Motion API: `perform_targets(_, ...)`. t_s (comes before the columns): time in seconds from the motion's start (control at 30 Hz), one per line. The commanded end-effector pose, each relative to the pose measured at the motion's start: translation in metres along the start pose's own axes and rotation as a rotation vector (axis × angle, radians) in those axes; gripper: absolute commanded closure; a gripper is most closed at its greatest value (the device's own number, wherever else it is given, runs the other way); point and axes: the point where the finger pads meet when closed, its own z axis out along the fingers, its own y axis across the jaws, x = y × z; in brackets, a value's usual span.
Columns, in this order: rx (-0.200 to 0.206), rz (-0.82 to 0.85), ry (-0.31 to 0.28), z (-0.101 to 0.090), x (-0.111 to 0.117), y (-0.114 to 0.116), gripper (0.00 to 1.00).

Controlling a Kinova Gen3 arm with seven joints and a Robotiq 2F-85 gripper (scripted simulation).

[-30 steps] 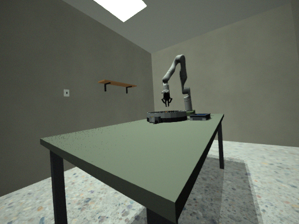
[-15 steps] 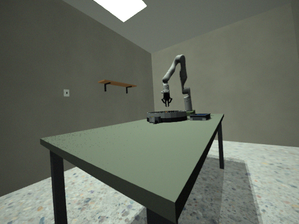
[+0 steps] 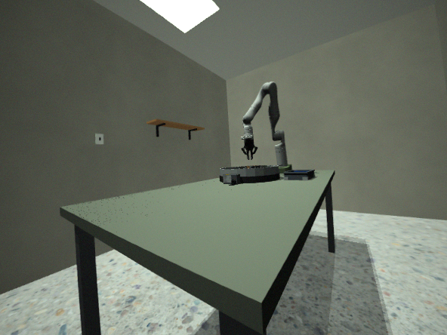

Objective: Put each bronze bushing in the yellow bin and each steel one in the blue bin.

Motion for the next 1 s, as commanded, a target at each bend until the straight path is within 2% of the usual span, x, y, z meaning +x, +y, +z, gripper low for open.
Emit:
perform_targets(0.0,-0.001,0.0,0.001,0.0,0.0,0.0,0.82)
perform_targets(0.43,-0.001,0.0,0.001,0.0,0.0,0.0,0.82)
perform_targets(0.6,-0.001,0.0,0.001,0.014,0.0,0.0,0.82)
perform_targets(0.77,-0.001,0.0,0.001,0.014,0.0,0.0,0.82)
perform_targets(0.97,-0.001,0.001,0.0,0.029,0.0,0.001,0.82)
